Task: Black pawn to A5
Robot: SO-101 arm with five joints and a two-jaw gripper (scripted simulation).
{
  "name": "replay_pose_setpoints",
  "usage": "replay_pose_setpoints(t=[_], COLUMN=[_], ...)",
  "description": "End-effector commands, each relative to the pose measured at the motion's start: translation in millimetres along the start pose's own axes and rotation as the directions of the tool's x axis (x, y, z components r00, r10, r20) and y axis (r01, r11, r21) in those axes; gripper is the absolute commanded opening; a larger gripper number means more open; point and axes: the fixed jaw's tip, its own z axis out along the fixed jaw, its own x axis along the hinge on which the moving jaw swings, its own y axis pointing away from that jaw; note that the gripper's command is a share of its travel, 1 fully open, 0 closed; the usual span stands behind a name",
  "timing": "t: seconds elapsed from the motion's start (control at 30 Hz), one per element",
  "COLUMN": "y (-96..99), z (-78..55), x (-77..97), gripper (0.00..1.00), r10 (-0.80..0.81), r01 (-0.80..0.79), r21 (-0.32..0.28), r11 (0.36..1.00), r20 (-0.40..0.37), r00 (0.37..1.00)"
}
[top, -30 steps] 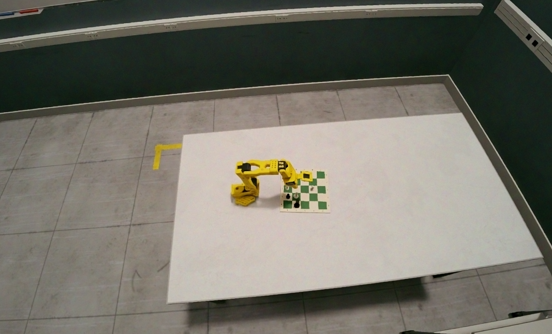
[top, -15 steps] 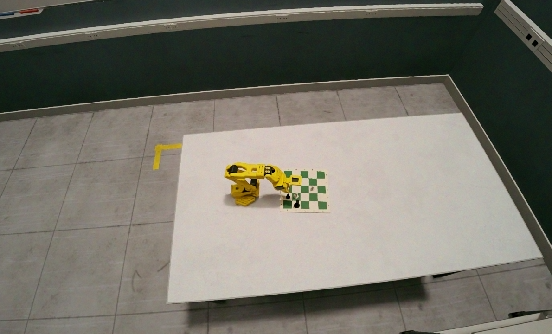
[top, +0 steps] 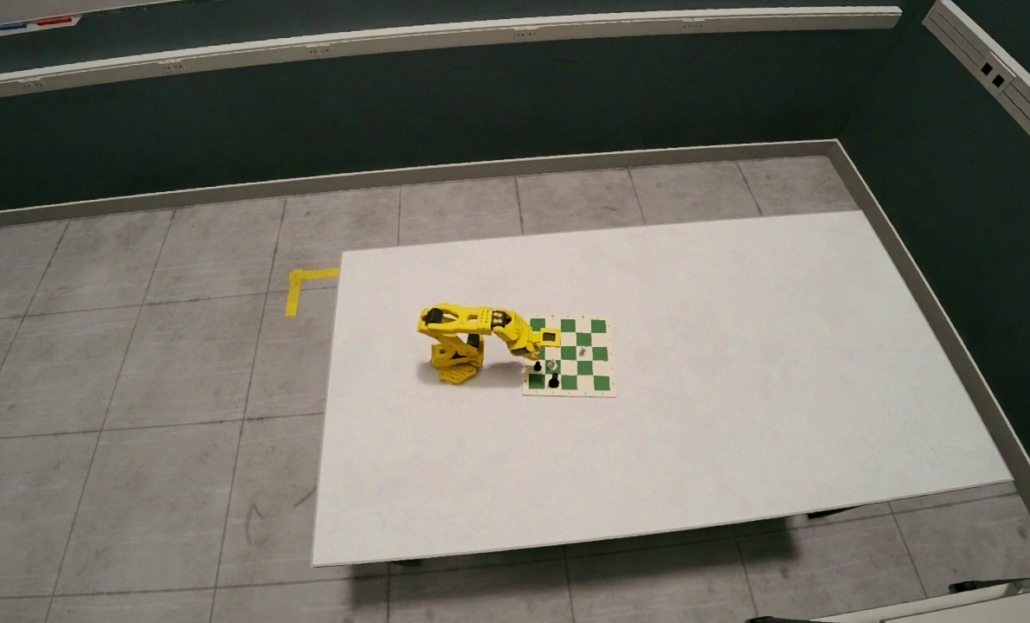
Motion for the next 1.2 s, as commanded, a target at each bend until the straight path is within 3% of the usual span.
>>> replay_pose_setpoints(t=[0.0, 0.53, 0.8, 1.17], y=[-1.7, -1.6, -1.6, -1.4], z=[0.7, 5.1, 13.5, 35.5], x=[1.0, 3.4, 8.2, 20.7], gripper=[0.09, 0.09, 0.09, 0.09], r10=[0.019, 0.019, 0.019, 0.019], r01=[-0.019, -0.019, -0.019, -0.019], r21=[0.004, 0.004, 0.004, 0.004], r11=[1.000, 1.000, 1.000, 1.000], r20=[0.012, 0.012, 0.012, 0.011], r00=[1.000, 1.000, 1.000, 1.000])
